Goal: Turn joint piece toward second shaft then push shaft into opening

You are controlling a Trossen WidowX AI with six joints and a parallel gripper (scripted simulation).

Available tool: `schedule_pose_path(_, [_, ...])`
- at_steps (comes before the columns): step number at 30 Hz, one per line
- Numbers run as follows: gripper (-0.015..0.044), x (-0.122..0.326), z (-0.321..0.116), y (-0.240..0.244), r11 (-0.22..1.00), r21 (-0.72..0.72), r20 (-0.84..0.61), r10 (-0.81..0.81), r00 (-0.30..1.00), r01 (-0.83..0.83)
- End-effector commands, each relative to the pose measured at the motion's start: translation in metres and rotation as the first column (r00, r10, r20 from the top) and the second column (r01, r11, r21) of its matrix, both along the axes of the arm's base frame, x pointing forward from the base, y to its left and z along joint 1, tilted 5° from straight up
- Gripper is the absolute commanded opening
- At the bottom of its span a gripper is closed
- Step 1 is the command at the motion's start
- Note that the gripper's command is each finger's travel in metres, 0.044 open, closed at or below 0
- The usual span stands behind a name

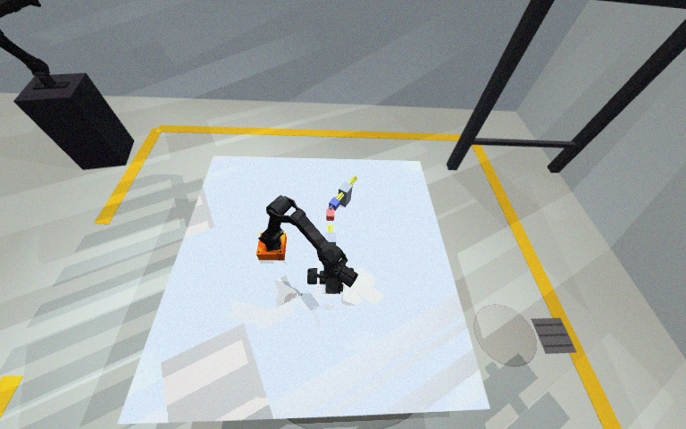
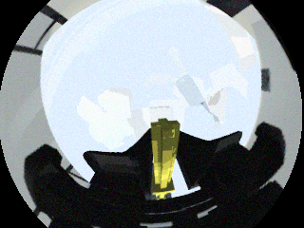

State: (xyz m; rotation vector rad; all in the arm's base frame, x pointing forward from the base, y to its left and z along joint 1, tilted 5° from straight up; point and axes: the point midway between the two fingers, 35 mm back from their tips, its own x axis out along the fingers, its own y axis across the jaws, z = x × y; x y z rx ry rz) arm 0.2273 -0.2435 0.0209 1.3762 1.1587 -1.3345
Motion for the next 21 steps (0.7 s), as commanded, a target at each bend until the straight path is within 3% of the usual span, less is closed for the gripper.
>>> schedule_pose_path(1, [0.0069,0.0001,-0.0003,0.0006,1.0,0.003,0.001,-0.004,1.0,0.004])
schedule_pose_path(6, [0.0067,0.0,0.0,0.0,1.0,0.0,0.0,0.0,1.0,0.0])
schedule_pose_path(14, [0.0,0.0,0.0,0.0,1.0,0.0,0.0,0.0,1.0,0.0])
schedule_pose_path(21, [0.0,0.0008,0.0001,0.0036,1.0,0.001,-0.002,-0.001,1.0,0.001])
